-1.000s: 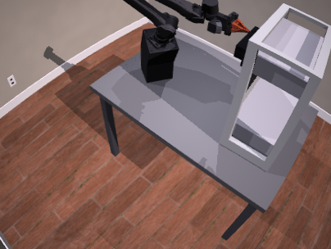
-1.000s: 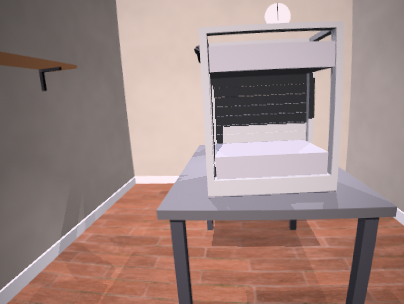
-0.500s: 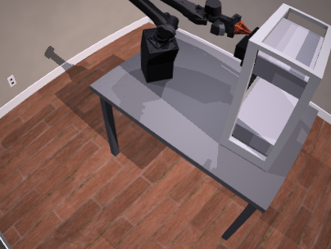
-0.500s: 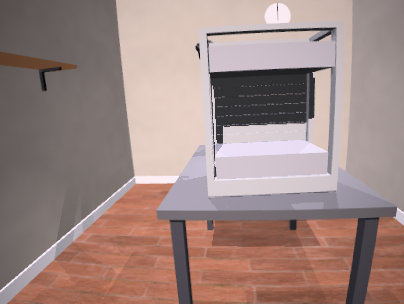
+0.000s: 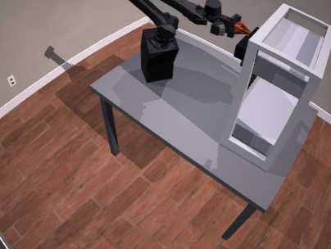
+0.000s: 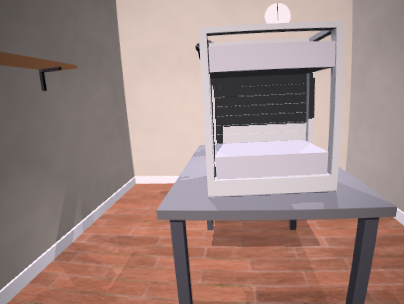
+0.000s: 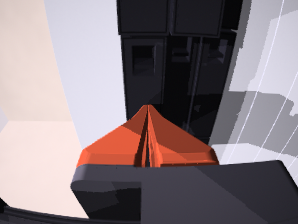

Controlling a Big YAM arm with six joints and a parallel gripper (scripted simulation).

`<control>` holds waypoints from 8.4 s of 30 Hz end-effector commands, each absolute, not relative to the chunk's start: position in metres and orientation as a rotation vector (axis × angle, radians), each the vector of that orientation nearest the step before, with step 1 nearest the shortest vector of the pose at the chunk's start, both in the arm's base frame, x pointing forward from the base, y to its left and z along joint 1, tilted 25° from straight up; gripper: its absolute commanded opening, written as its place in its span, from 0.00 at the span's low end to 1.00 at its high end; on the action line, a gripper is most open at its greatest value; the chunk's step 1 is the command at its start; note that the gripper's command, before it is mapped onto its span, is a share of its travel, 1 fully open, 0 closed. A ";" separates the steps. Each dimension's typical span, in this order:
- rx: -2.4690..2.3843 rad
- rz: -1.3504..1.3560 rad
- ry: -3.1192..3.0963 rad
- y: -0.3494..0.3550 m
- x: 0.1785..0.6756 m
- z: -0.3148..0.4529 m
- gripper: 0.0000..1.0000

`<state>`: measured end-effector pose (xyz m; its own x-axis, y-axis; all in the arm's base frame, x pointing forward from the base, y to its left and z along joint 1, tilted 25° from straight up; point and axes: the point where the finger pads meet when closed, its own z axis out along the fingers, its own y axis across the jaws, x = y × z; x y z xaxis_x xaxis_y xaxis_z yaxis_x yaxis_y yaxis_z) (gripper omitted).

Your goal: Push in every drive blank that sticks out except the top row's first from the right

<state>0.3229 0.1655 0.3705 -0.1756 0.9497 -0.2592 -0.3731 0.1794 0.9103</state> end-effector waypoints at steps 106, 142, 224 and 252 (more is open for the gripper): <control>0.657 1.349 1.184 0.151 0.257 0.364 0.00; 0.682 1.354 1.172 0.075 0.272 0.349 0.00; 0.612 1.360 1.115 0.052 0.338 0.399 0.00; 0.626 1.357 1.134 0.052 0.340 0.411 0.00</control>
